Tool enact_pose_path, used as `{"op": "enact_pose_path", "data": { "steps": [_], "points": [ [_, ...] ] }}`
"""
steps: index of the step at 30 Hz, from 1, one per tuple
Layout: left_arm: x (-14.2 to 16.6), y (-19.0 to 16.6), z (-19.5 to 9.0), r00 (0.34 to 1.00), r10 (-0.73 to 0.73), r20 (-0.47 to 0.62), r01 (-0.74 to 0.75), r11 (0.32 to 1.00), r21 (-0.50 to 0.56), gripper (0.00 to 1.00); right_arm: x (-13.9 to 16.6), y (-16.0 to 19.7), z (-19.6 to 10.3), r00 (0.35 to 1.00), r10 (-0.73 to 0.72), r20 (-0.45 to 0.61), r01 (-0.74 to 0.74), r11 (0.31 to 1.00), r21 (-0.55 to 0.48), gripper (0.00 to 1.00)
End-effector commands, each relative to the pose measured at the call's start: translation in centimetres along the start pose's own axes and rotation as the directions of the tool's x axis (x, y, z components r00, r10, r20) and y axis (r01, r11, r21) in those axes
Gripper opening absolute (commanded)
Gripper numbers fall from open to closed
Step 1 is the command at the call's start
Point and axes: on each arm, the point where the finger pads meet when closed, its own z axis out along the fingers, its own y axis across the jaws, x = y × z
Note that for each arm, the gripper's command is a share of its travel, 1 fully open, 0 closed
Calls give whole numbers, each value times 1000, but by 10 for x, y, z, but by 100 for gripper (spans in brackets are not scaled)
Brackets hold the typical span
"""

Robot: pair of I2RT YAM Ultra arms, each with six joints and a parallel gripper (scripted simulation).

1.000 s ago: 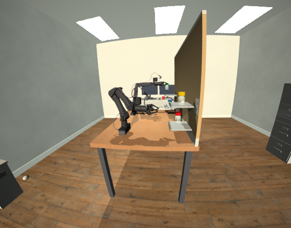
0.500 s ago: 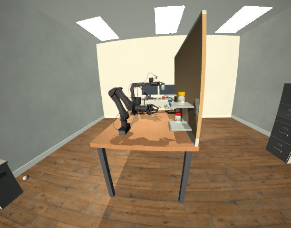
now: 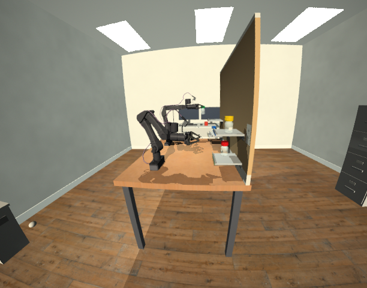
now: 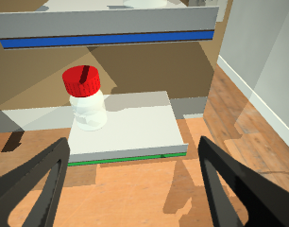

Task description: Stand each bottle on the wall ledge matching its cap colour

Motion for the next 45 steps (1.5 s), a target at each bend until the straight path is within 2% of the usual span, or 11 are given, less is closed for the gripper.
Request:
{"op": "enact_pose_path", "data": {
  "steps": [1,4,9,18,26,31,35,40,42,44,45],
  "points": [
    [-27,0,-17,998,18,68,-18,1000,6,50,-14,-2,4,999,-12,31,12,1000,0,100],
    [-25,0,-17,998,17,63,-17,1000,6,50,-14,-2,4,999,-12,31,12,1000,0,100],
    [0,0,-16,1000,4,-1,-4,1000,11,50,-14,-2,4,999,-12,31,12,1000,0,100],
    [-13,3,-17,999,7,37,-7,1000,-4,50,-14,-2,4,999,-12,31,12,1000,0,100],
    [-16,-5,6,997,-36,66,42,994,-101,50,-1,11,13,996,23,-88,-24,1000,-14,100],
    [-13,-65,39,992,-90,90,101,986,-130,50,-29,70,22,982,6,-190,-32,990,-136,100],
    [4,-132,57,992,-103,79,113,984,-135,50,-46,131,8,960,-49,-276,-27,964,-265,100],
    [32,-224,57,995,-86,44,90,991,-103,50,-79,196,-25,943,-134,-305,-7,907,-420,100],
    [32,-224,57,995,-86,44,90,991,-103,50,-79,196,-25,943,-134,-305,-7,907,-420,100],
    [44,-258,51,996,-80,31,82,992,-90,50,-113,217,-43,951,-151,-269,5,879,-476,100],
    [51,-277,47,997,-76,24,77,994,-83,50,-117,227,-55,947,-171,-273,9,862,-506,100]
  ]
}}
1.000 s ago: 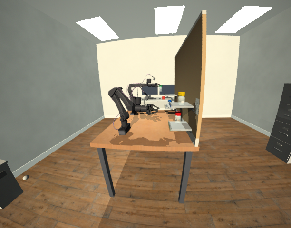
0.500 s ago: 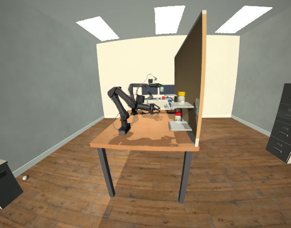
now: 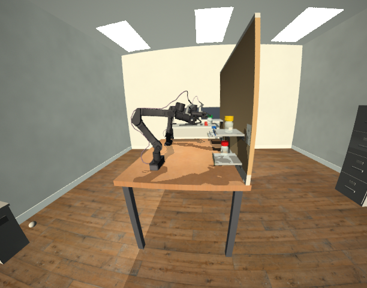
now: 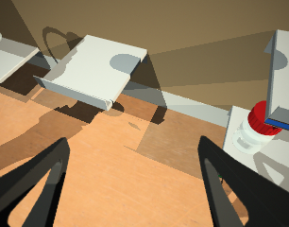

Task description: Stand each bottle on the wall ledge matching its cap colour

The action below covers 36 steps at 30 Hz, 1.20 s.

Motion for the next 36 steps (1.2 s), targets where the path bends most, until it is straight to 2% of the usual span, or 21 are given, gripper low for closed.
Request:
{"op": "enact_pose_path", "data": {
  "steps": [1,7,12,17,24,27,36],
  "points": [
    [-40,-27,-15,989,-66,136,79,993,-88,50,-27,37,-30,997,-27,-73,24,999,-40,100],
    [-4,-106,-42,993,-39,108,44,998,-49,50,-76,91,-85,996,-88,-17,83,980,-183,100],
    [10,-137,-55,995,-24,96,25,1000,-6,50,-109,111,-120,994,-95,58,106,963,-249,100],
    [2,-136,-55,993,-36,110,33,999,30,50,-114,114,-120,993,-92,75,108,961,-256,100],
    [4,-146,-58,991,-25,129,-10,965,262,50,-115,114,-121,993,-93,79,111,960,-257,100],
    [6,-141,-58,991,-18,134,-26,946,322,50,-116,114,-121,992,-93,79,111,960,-258,100],
    [7,-129,-54,992,-10,129,-33,946,322,50,-116,114,-121,992,-93,79,111,960,-258,100]
  ]
}}
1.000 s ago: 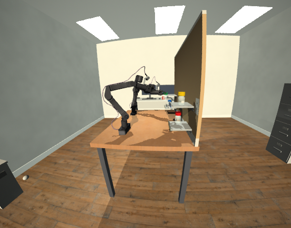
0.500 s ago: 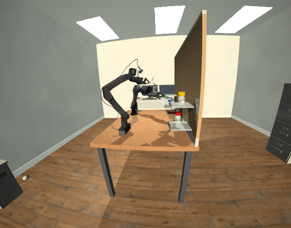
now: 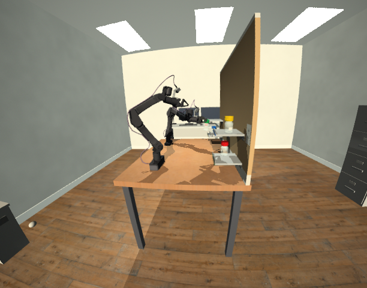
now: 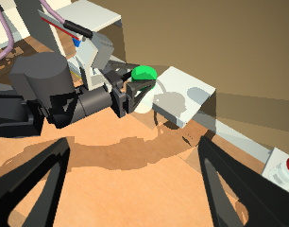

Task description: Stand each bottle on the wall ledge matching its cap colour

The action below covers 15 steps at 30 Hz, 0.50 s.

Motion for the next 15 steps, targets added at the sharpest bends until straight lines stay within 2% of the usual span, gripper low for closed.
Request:
{"op": "enact_pose_path", "data": {
  "steps": [1,2,5,15],
  "points": [
    [-44,4,-7,993,-49,110,46,998,33,50,-15,1,-7,999,4,35,-4,1000,1,100],
    [-45,4,-8,991,-55,119,51,998,33,50,-11,1,-4,1000,1,24,-1,1000,-1,100],
    [-24,3,-4,997,-32,74,29,999,31,50,-11,1,-4,1000,1,24,-1,1000,-1,100],
    [-29,2,-4,996,-37,84,34,999,32,50,-11,1,-4,1000,1,24,-1,1000,-1,100]
  ]
}}
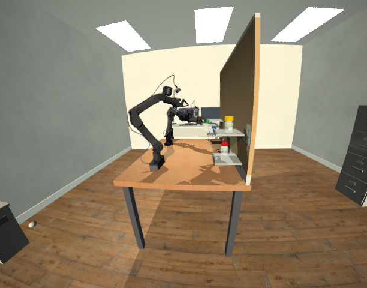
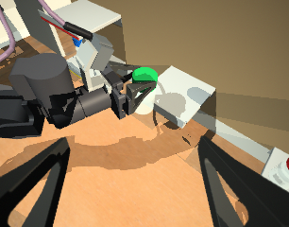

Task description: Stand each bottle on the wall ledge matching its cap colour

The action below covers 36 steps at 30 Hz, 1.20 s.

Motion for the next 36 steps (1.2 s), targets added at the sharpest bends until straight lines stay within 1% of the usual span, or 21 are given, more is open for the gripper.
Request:
{"op": "enact_pose_path", "data": {
  "steps": [1,5,14,15,17,18,23,29,31,36],
  "points": [
    [-44,7,-7,994,-41,97,40,999,5,50,-11,1,-4,1000,1,25,-1,1000,-1,100],
    [-60,9,-11,996,-35,86,35,999,5,50,-11,1,-4,1000,1,25,-1,1000,-1,100],
    [-63,8,-11,994,-41,98,39,999,15,50,-11,1,-4,1000,1,25,-1,1000,-1,100],
    [-59,6,-8,995,-37,90,36,999,16,50,-11,1,-4,1000,1,25,-1,1000,-1,100],
    [-62,6,-7,994,-43,103,41,999,18,50,-11,1,-4,1000,1,25,-1,1000,-1,100],
    [-57,5,-3,995,-39,96,38,999,19,50,-11,1,-4,1000,1,25,-1,1000,-1,100],
    [-59,4,10,994,-43,102,40,999,24,50,-11,1,-4,1000,1,25,-1,1000,-1,100],
    [-55,4,37,995,-43,91,41,999,25,50,-11,1,-4,1000,1,25,-1,1000,-1,100],
    [-55,4,37,995,-43,91,41,999,25,50,-11,1,-4,1000,1,25,-1,1000,-1,100],
    [-57,4,59,994,-49,102,47,999,22,50,-11,1,-4,1000,1,25,-1,1000,-1,100]
  ]
}}
